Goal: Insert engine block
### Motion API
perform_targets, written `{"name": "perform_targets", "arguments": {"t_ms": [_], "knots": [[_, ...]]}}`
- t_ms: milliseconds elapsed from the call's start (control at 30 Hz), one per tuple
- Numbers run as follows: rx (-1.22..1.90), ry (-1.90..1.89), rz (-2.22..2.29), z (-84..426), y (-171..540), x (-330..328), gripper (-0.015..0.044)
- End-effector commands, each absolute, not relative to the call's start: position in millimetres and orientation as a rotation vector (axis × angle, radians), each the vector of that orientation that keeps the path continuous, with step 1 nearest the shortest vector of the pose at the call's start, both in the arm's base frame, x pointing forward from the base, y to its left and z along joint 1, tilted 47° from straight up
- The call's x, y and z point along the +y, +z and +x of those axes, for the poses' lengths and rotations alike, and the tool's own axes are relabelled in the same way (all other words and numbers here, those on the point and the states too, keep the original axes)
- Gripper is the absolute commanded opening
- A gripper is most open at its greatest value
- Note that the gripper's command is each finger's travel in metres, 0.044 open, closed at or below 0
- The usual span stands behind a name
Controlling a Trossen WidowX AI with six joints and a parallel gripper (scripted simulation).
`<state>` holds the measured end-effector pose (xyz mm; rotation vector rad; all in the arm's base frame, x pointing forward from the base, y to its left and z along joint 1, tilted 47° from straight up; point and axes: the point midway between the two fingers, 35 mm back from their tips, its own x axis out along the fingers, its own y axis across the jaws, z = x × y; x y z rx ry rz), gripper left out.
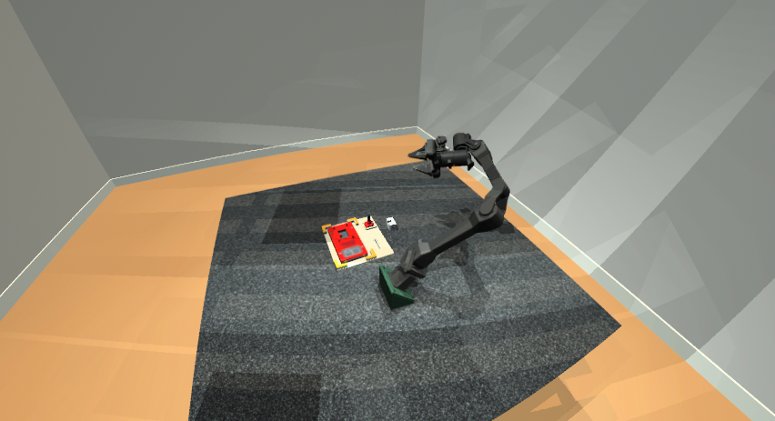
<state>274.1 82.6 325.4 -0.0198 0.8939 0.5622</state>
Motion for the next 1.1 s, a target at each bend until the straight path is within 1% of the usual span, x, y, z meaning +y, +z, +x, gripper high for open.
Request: {"name": "perform_targets", "arguments": {"t_ms": [0, 567, 1067], "knots": [[0.989, 0.481, 0.046, 279.7, 307.5, 80.7, 0.044], [1.25, 0.001, 0.309, 297.5, 253.8, 66.2, 0.044], [1.305, -0.508, 0.461, 307.2, 208.8, 54.6, 0.044]]}}
